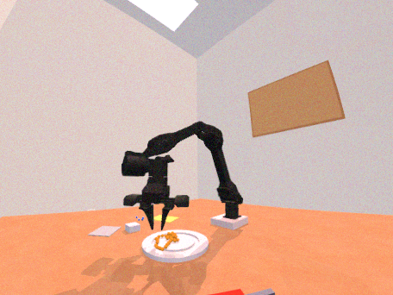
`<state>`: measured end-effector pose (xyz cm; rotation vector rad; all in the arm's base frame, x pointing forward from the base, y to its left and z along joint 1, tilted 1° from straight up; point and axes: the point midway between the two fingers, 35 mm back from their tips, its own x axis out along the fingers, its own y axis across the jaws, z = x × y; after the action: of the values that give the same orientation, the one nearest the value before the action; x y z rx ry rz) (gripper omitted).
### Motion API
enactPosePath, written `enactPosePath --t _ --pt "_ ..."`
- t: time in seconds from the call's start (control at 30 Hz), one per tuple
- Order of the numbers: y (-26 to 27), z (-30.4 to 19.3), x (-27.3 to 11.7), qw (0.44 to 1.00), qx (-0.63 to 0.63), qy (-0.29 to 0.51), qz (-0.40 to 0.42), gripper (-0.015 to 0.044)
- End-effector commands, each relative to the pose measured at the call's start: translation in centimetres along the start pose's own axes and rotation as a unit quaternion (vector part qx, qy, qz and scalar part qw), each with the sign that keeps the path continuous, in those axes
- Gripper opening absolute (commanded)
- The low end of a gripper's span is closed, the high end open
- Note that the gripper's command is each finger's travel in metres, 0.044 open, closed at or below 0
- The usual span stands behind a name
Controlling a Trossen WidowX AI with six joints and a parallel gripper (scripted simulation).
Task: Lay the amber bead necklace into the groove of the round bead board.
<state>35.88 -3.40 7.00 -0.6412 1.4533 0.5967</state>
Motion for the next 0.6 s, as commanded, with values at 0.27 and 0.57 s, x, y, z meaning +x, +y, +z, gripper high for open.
enactPosePath --t 0.27,0.57 --pt "-0.1 0.0 0.8 1.0 -0.005 -0.001 -0.001 0.012" --pt "0.0 0.0 2.2 1.0 -0.007 -0.001 0.0 0.012"
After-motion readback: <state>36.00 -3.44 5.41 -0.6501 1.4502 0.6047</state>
